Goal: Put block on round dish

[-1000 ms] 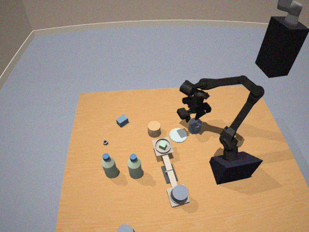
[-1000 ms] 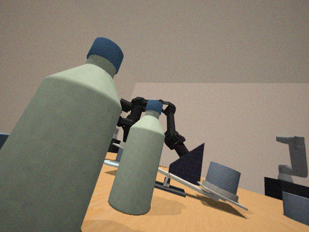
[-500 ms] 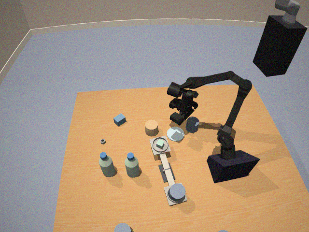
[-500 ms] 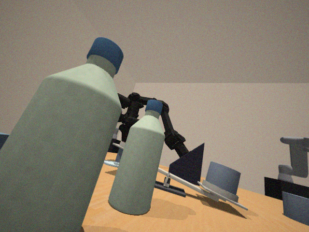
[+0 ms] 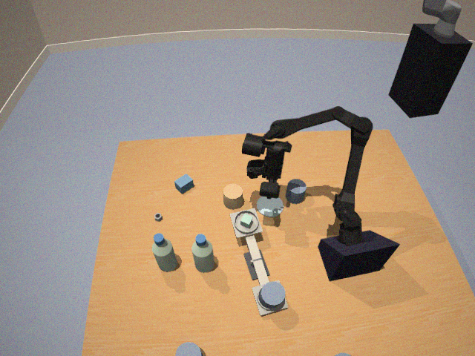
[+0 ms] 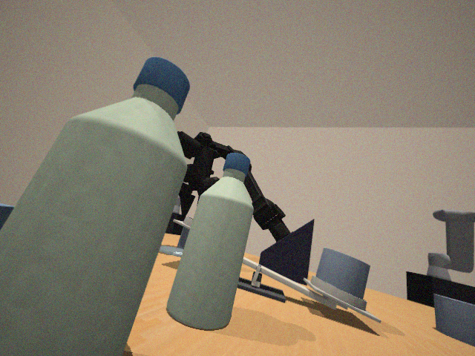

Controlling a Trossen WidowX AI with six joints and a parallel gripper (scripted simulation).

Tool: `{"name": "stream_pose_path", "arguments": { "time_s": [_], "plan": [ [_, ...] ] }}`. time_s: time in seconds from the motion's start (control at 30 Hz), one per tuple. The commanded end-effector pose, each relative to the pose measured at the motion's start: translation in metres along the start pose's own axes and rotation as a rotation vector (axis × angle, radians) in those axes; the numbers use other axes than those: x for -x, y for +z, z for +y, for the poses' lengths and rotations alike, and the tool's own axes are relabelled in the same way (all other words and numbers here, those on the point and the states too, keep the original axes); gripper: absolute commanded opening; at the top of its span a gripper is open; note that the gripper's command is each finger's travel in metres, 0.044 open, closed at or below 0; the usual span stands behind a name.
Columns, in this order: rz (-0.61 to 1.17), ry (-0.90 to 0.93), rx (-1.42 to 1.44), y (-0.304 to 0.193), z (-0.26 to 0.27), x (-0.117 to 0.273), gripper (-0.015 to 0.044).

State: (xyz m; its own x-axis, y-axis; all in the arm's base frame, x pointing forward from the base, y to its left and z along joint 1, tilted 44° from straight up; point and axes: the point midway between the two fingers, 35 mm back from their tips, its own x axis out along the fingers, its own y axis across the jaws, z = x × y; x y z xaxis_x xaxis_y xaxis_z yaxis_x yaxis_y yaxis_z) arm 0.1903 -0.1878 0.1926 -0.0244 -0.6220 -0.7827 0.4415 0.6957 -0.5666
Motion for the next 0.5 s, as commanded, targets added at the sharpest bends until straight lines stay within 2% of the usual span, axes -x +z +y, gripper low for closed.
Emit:
{"name": "stream_pose_path", "arguments": {
  "time_s": [0.0, 0.47],
  "plan": [
    [0.011, -0.006, 0.166, 0.012, 0.013, 0.002, 0.0260],
    [0.036, -0.021, 0.634, 0.037, 0.056, 0.008, 0.0260]
  ]
}}
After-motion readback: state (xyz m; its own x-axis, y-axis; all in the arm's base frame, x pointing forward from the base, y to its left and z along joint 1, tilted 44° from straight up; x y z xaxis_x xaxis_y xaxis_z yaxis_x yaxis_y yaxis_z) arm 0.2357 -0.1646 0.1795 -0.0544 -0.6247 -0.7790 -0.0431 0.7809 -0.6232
